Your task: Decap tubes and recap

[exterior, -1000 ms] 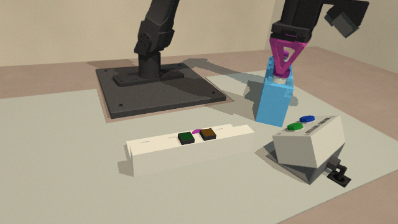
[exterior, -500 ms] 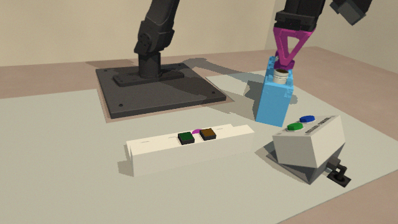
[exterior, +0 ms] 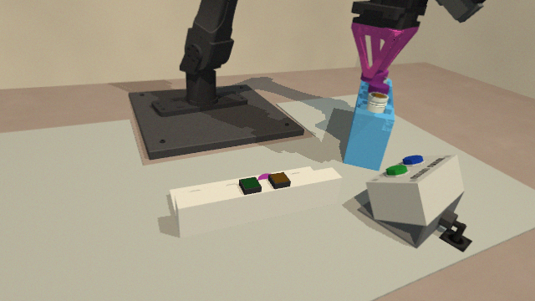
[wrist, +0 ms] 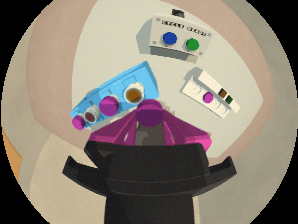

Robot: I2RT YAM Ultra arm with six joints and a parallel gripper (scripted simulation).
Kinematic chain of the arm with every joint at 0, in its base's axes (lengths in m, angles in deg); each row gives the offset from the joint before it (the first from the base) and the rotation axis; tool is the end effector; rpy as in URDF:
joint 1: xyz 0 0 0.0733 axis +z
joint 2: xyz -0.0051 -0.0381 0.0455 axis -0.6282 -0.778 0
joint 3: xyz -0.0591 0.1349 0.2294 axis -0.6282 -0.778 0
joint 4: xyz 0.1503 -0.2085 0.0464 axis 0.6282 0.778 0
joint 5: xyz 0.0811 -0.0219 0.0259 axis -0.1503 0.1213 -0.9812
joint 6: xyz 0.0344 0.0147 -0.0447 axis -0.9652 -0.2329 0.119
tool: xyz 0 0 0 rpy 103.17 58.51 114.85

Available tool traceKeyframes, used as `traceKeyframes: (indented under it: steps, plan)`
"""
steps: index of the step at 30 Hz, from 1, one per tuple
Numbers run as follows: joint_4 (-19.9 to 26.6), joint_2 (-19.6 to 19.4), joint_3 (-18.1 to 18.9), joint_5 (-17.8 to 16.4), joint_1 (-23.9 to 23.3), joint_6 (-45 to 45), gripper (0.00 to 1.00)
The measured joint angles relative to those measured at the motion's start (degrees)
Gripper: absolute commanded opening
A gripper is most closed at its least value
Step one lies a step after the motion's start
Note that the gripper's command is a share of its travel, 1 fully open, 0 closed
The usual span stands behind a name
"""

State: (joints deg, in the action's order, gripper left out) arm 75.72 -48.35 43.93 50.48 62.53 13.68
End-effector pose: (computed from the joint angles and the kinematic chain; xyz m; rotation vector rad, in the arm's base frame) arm 0.3222 0.1432 0.2838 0.4137 -3.0854 -0.0291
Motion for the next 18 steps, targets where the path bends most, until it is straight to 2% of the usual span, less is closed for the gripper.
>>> traceKeyframes:
  steps: [7,13,18]
  plan:
    - [-1.0,4.4,-5.7,0.1,-8.0,-12.8,0.00]
    - [-1.6,7.1,-9.2,0.4,-16.5,-11.0,0.00]
    - [-1.9,7.9,-10.2,0.6,-20.6,-7.1,0.00]
